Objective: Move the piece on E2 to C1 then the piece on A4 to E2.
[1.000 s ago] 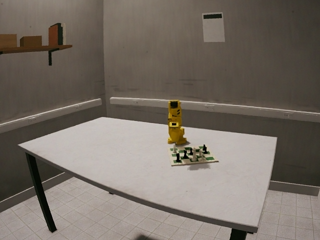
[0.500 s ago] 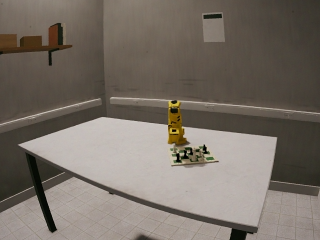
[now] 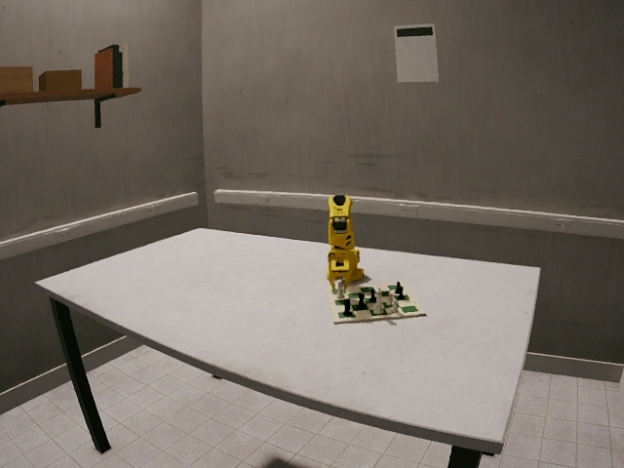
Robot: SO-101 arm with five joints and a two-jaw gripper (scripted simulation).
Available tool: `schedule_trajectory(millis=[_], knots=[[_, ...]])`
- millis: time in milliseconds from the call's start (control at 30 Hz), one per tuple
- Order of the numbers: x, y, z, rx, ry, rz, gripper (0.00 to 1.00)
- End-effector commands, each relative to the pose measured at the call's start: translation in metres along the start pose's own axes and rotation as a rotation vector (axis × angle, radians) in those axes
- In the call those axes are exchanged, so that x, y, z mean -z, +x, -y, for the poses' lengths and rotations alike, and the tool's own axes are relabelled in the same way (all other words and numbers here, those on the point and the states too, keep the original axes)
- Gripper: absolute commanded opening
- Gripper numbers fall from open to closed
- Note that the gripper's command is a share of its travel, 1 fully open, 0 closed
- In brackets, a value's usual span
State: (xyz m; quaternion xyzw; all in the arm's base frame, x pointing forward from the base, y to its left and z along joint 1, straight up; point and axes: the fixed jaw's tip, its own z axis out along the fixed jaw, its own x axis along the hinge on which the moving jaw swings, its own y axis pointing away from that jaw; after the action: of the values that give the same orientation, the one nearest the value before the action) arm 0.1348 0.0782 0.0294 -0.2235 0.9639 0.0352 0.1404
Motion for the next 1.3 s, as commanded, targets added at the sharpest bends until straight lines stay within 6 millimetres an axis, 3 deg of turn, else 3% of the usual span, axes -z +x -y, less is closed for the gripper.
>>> schedule_trajectory(millis=[0, 1267], knots=[[-0.0046, 0.0031, 0.0010, 0.003, 0.001, -0.011, 0.13], [-0.0047, 0.0044, 0.0004, 0.007, 0.000, -0.011, 0.13]])
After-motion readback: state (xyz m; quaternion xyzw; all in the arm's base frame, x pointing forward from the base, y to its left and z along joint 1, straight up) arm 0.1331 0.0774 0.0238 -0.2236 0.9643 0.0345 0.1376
